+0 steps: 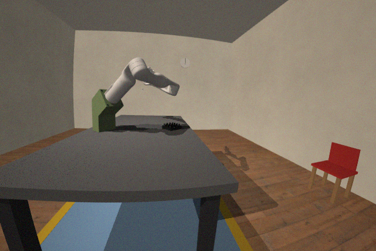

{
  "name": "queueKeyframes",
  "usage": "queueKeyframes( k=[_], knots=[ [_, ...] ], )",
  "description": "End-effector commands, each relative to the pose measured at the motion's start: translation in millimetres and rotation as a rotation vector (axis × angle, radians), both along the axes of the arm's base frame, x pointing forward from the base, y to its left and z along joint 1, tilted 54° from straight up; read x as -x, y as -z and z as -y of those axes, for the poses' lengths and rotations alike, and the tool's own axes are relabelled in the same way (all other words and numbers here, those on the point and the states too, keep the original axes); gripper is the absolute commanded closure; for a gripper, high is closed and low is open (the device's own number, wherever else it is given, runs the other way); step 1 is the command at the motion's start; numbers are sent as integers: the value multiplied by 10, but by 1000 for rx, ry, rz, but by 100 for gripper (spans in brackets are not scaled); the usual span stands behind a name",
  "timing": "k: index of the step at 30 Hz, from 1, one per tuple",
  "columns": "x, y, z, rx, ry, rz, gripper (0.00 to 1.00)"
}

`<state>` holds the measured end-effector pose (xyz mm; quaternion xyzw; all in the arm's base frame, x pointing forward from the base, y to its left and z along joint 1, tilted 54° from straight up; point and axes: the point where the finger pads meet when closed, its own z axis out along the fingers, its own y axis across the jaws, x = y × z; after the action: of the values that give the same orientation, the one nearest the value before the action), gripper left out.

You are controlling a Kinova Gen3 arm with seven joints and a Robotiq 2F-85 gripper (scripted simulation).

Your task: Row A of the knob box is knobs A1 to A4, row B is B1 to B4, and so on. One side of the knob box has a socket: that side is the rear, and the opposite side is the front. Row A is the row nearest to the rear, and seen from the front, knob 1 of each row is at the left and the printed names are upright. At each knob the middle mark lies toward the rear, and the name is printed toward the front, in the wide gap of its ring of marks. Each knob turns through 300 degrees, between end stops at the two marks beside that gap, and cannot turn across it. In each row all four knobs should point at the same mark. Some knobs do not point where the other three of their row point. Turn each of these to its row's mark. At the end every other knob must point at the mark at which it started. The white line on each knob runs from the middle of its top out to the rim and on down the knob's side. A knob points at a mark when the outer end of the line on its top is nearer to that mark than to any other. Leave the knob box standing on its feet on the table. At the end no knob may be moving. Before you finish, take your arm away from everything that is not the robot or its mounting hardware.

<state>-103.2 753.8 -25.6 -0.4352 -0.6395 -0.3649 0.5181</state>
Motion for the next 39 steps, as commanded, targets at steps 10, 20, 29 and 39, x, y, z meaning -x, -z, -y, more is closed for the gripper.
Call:
queueKeyframes(
  k=[10, 20, 29, 39],
  knots=[
    [106, 47, 119, 50, -51, -9, 0],
    [153, 90, 188, 78, -74, -12, 0],
    [230, 181, 337, 139, -117, -16, 0],
    [281, 281, 500, 206, -154, -17, 0]
  ],
)
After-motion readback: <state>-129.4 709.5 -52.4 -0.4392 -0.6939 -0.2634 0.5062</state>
